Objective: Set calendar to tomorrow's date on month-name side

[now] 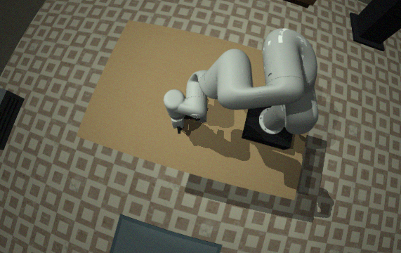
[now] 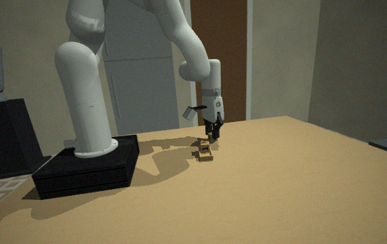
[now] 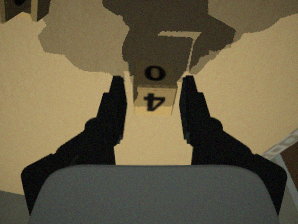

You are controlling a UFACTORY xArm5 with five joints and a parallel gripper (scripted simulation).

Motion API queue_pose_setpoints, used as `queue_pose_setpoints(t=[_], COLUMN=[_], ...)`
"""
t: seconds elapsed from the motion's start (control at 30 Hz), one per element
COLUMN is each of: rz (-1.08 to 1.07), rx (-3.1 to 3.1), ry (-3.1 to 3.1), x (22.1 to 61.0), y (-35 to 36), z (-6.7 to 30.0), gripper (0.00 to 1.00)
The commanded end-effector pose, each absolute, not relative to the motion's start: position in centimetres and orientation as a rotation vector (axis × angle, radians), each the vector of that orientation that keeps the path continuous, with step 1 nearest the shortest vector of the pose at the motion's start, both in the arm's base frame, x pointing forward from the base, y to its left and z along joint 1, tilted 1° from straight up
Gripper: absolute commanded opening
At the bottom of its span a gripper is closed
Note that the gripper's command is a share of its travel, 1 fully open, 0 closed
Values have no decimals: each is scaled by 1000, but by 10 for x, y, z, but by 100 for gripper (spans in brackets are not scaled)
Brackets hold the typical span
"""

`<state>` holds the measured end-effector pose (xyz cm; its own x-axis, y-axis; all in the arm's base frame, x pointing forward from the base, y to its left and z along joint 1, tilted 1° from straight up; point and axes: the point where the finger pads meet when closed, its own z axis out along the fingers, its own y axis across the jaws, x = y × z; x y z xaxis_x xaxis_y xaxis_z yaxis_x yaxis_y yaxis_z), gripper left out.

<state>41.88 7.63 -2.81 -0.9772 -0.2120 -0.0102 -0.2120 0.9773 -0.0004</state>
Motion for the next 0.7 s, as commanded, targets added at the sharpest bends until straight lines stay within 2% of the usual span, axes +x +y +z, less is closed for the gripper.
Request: queue_pose_setpoints(t=[0.0, 0.67], rz=[2, 2], rx=[-334, -334], ry=[3110, 3110], x=[421, 421], y=[77, 76], z=[-33, -36], gripper=[49, 49])
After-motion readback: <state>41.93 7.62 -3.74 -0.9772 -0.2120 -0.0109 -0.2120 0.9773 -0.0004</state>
